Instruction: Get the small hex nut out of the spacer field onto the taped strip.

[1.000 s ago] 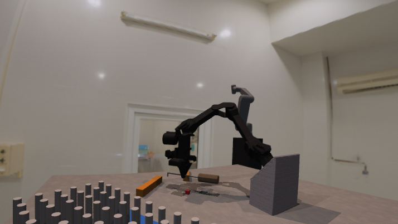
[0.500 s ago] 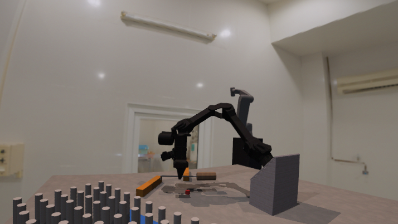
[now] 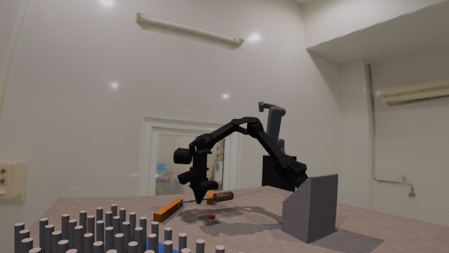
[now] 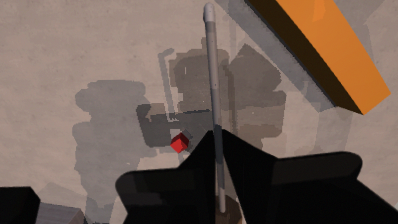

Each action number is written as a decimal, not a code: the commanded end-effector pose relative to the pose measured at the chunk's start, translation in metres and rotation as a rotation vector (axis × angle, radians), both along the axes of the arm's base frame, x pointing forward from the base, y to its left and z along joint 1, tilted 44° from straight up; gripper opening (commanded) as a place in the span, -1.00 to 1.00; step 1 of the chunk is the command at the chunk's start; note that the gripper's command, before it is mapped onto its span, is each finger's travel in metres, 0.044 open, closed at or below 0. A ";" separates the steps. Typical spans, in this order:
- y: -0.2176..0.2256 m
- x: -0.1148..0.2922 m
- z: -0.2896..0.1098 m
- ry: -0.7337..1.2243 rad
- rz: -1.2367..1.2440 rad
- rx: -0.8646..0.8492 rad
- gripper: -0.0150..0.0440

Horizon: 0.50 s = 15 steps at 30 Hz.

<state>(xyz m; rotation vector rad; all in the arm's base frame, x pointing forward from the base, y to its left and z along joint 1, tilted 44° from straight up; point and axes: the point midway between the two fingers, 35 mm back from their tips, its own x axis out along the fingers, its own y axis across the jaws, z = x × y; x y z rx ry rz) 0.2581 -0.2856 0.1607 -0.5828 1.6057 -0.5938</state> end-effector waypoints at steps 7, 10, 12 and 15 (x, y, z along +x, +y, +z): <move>0.004 0.014 -0.004 0.221 0.236 0.026 -0.49; 0.005 0.019 -0.005 0.291 0.311 0.035 -0.49; 0.006 0.022 -0.006 0.338 0.361 0.041 -0.49; 0.008 0.027 -0.008 0.408 0.436 0.050 -0.49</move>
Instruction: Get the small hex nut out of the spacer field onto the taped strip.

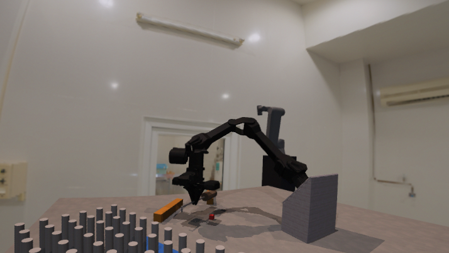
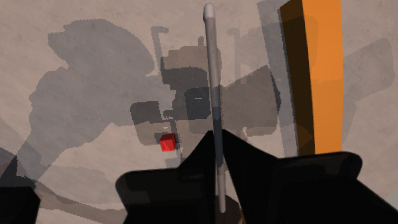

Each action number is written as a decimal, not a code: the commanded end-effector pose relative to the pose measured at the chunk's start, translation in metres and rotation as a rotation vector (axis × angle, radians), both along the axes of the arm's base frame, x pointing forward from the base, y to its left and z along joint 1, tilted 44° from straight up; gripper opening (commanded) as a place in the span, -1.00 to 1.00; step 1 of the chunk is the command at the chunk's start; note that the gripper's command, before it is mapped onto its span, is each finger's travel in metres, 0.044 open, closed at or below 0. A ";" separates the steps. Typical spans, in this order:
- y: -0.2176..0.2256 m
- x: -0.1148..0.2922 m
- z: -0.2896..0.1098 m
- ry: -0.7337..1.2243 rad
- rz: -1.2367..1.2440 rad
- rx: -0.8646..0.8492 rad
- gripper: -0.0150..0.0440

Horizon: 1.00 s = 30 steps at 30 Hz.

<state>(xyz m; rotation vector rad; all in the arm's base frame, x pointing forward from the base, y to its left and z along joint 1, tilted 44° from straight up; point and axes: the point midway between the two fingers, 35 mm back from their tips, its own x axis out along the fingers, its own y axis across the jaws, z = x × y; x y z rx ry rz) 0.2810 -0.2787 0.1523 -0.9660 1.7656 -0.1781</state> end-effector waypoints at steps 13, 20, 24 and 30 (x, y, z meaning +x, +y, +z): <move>0.006 0.018 -0.006 0.281 0.296 0.030 -0.49; 0.001 0.018 -0.011 0.279 0.294 0.030 -0.49; -0.003 0.018 -0.016 0.278 0.294 0.031 -0.49; -0.010 0.017 -0.023 0.277 0.293 0.030 -0.49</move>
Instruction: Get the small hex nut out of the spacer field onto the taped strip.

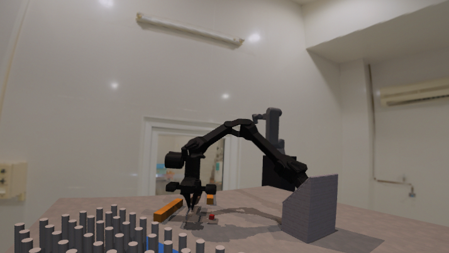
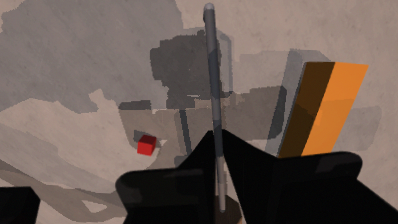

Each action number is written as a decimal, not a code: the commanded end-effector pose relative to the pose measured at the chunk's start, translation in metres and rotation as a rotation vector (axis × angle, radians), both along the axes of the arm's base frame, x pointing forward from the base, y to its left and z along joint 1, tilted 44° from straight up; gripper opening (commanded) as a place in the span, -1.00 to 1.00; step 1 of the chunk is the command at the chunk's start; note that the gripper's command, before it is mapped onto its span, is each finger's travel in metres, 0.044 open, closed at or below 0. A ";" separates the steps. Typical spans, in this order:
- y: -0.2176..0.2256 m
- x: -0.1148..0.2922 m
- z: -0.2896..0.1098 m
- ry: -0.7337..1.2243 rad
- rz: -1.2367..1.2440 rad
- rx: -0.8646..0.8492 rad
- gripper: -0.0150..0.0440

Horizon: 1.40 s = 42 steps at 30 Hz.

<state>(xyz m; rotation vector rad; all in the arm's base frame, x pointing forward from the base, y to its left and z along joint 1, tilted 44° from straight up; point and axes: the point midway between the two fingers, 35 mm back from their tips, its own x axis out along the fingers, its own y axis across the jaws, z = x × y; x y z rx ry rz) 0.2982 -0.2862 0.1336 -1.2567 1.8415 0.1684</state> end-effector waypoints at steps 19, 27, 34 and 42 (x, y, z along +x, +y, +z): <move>-0.023 -0.005 -0.027 0.002 0.002 -0.001 -0.49; -0.026 -0.006 -0.031 -0.004 0.001 -0.008 -0.49; -0.026 -0.006 -0.031 -0.014 0.006 -0.017 -0.49; -0.026 -0.006 -0.031 -0.028 0.013 -0.028 -0.49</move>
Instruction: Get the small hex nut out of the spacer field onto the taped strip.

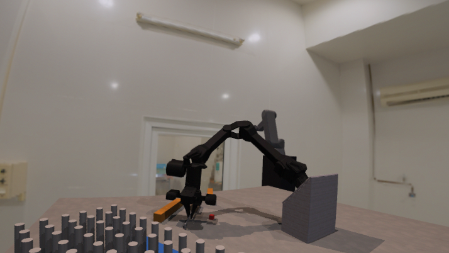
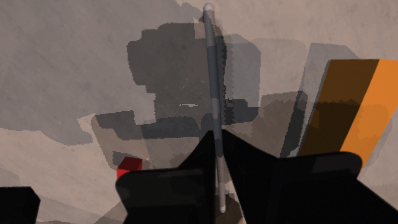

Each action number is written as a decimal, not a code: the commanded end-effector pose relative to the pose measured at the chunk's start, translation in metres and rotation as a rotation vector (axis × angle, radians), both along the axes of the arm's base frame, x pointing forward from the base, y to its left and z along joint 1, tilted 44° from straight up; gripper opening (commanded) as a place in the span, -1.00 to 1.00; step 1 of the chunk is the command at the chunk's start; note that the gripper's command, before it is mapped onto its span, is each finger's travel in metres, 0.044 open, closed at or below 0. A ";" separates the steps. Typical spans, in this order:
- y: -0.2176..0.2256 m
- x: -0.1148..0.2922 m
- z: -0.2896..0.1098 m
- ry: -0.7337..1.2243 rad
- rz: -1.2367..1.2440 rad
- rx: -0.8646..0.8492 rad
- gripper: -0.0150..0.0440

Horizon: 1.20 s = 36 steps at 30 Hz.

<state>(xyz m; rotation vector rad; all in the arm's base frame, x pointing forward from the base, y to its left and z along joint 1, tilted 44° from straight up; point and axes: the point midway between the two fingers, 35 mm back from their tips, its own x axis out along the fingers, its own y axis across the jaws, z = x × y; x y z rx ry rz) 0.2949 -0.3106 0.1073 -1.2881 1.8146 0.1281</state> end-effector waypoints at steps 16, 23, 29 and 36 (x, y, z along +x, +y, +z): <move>-0.002 -0.003 -0.004 -0.023 0.015 -0.022 -0.49; -0.002 -0.003 -0.005 -0.036 0.023 -0.034 -0.49; -0.002 -0.003 -0.005 -0.047 0.030 -0.044 -0.49; -0.002 -0.003 -0.005 -0.060 0.037 -0.056 -0.49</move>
